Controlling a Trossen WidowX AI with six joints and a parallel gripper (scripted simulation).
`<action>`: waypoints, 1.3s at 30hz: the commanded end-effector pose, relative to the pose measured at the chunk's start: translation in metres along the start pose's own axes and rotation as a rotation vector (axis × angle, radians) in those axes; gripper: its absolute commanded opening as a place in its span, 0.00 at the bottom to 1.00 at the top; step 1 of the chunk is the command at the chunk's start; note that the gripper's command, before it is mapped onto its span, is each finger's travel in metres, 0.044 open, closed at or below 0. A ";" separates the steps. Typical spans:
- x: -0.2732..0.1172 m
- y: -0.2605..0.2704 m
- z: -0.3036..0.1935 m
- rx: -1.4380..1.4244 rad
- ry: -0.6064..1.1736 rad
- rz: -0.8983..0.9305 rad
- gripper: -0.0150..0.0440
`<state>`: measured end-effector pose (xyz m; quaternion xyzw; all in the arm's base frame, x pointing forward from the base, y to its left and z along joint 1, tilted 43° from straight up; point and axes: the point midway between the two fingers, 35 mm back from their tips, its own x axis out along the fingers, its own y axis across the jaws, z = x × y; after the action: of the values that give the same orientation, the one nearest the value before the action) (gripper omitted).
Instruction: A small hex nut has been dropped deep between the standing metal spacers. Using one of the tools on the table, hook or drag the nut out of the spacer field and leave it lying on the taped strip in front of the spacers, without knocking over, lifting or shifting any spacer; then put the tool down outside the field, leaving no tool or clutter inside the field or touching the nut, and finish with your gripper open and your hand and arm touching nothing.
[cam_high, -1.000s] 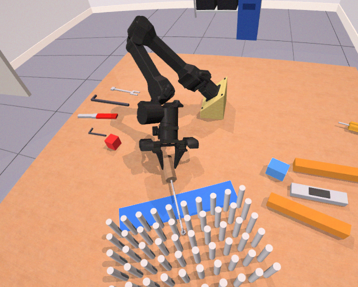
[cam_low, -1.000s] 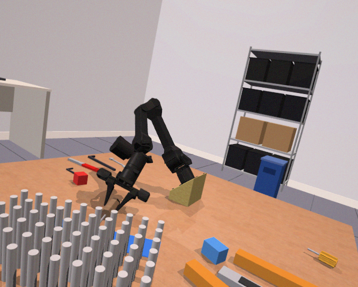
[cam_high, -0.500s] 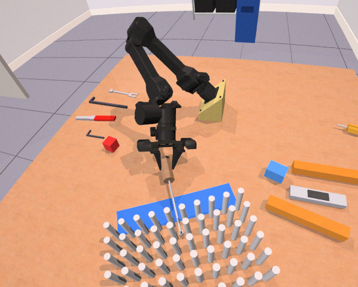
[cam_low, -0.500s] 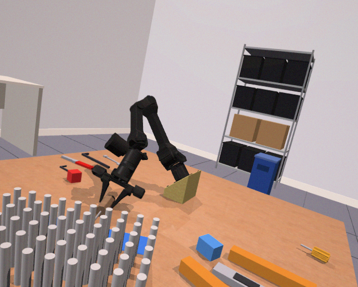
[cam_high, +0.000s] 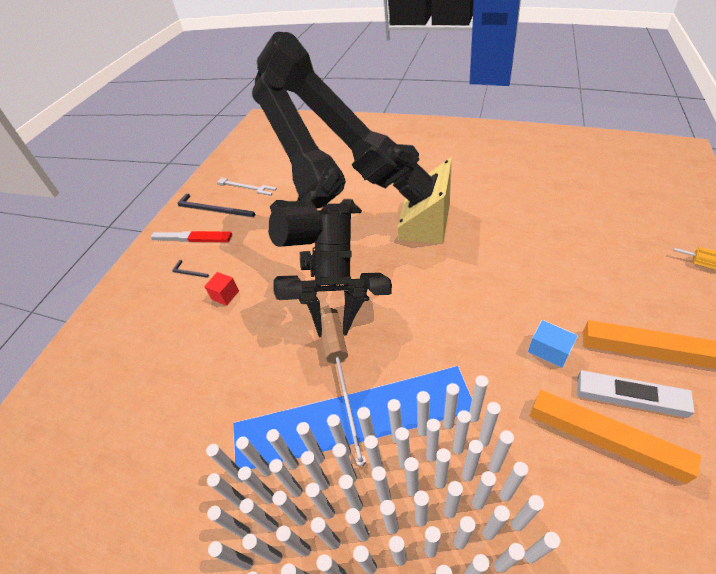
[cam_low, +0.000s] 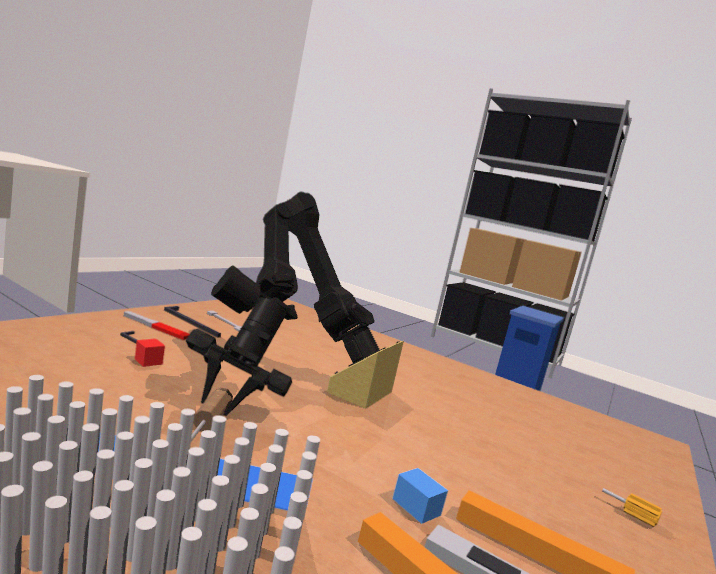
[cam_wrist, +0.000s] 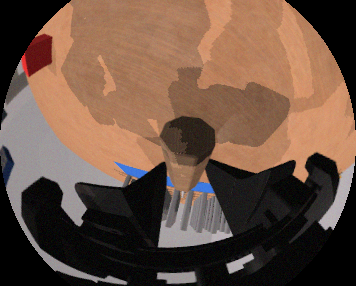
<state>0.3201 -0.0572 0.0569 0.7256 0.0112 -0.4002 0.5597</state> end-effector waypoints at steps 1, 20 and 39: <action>-0.002 0.000 0.001 -0.003 0.005 -0.002 0.25; -0.007 0.000 0.009 -0.003 0.005 -0.002 0.25; -0.012 0.000 0.016 -0.004 0.004 -0.002 0.25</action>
<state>0.3044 -0.0654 0.0621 0.7253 0.0115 -0.4006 0.5597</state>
